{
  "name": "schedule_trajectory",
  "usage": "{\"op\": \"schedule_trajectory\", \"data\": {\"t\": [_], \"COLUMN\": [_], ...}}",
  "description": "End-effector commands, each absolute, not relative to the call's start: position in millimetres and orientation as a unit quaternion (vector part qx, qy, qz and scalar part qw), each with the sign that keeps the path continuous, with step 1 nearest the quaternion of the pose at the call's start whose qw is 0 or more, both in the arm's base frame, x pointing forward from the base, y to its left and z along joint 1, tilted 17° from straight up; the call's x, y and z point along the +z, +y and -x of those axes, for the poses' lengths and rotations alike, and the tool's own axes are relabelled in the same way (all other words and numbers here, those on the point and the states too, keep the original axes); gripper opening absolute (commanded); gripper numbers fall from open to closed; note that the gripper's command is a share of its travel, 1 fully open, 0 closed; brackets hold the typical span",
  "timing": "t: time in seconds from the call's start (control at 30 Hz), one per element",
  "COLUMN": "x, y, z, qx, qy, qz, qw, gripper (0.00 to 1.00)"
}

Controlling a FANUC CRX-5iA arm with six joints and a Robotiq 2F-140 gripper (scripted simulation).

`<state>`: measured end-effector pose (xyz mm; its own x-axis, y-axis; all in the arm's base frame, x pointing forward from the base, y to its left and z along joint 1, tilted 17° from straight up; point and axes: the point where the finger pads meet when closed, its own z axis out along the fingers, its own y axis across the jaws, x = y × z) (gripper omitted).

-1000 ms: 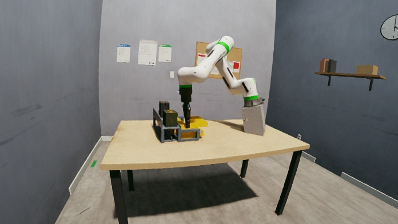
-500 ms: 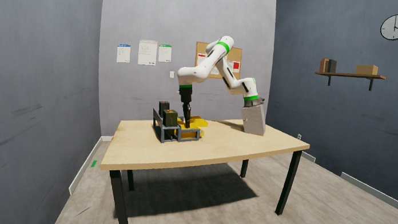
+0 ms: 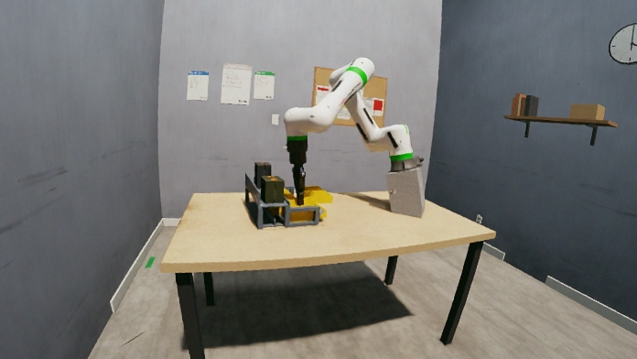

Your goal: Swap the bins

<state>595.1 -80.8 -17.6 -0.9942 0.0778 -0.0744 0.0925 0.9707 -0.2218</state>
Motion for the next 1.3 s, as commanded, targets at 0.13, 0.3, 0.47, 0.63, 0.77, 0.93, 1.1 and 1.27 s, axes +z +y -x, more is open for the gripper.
{"op": "schedule_trajectory", "data": {"t": [0.13, 0.3, 0.47, 0.63, 0.77, 0.93, 1.1, 1.27], "x": [-15.1, -13.4, -10.1, -5.5, -3.3, 3.0, 10.5, 17.1], "y": [-80.2, -79.8, -79.0, -77.9, -77.3, -75.7, -73.9, -72.3], "z": [-595.6, -595.3, -594.7, -593.9, -593.5, -592.4, -591.1, -589.9], "qx": [-0.113, -0.113, -0.113, -0.113, -0.113, -0.113, -0.113, -0.113], "qy": [0.992, 0.992, 0.992, 0.992, 0.992, 0.992, 0.992, 0.992], "qz": [-0.043, -0.043, -0.043, -0.043, -0.043, -0.043, -0.043, -0.043], "qw": [0.034, 0.034, 0.034, 0.034, 0.034, 0.034, 0.034, 0.034], "gripper": [0.15, 0.15, 0.15, 0.15, 0.15, 0.15, 0.15, 0.15]}}
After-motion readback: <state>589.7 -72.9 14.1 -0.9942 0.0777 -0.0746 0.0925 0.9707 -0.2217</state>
